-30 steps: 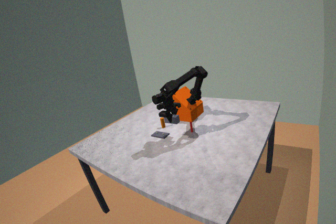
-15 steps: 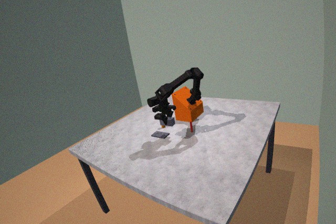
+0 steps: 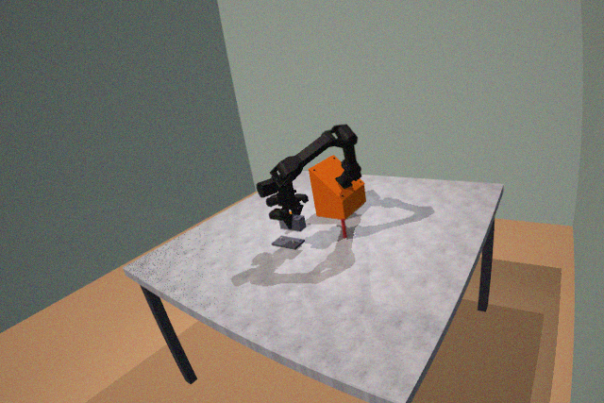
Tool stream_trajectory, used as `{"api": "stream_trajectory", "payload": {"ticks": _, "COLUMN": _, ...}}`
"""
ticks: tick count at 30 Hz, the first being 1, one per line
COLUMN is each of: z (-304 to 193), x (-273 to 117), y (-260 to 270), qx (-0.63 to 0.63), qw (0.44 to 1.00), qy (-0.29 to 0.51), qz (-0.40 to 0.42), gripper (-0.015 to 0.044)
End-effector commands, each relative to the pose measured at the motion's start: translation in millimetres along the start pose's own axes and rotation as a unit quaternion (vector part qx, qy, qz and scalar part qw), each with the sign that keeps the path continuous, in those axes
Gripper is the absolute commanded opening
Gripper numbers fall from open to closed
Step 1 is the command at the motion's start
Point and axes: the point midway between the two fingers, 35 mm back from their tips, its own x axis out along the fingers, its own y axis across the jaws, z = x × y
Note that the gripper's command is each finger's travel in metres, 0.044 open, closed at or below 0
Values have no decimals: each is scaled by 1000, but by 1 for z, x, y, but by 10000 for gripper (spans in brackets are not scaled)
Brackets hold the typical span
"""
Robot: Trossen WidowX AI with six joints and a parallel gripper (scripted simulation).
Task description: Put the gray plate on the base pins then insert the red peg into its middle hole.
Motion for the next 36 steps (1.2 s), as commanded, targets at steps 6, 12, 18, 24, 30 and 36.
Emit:
{"api": "stream_trajectory", "payload": {"ticks": 6, "z": 29, "x": 16, "y": -4, "qx": 6, "qw": 1000, "qy": -2, "qz": -2, "gripper": 0}}
{"api": "stream_trajectory", "payload": {"ticks": 12, "z": 46, "x": 25, "y": -8, "qx": 10, "qw": 1000, "qy": -3, "qz": -2, "gripper": 0}}
{"api": "stream_trajectory", "payload": {"ticks": 18, "z": 50, "x": 27, "y": -8, "qx": 10, "qw": 1000, "qy": -3, "qz": -3, "gripper": 0}}
{"api": "stream_trajectory", "payload": {"ticks": 24, "z": 50, "x": 28, "y": -9, "qx": 10, "qw": 1000, "qy": -3, "qz": -3, "gripper": 0}}
{"api": "stream_trajectory", "payload": {"ticks": 30, "z": 50, "x": 28, "y": -9, "qx": 10, "qw": 1000, "qy": -3, "qz": -3, "gripper": 0}}
{"api": "stream_trajectory", "payload": {"ticks": 36, "z": 50, "x": 28, "y": -9, "qx": 10, "qw": 1000, "qy": -3, "qz": -3, "gripper": 0}}
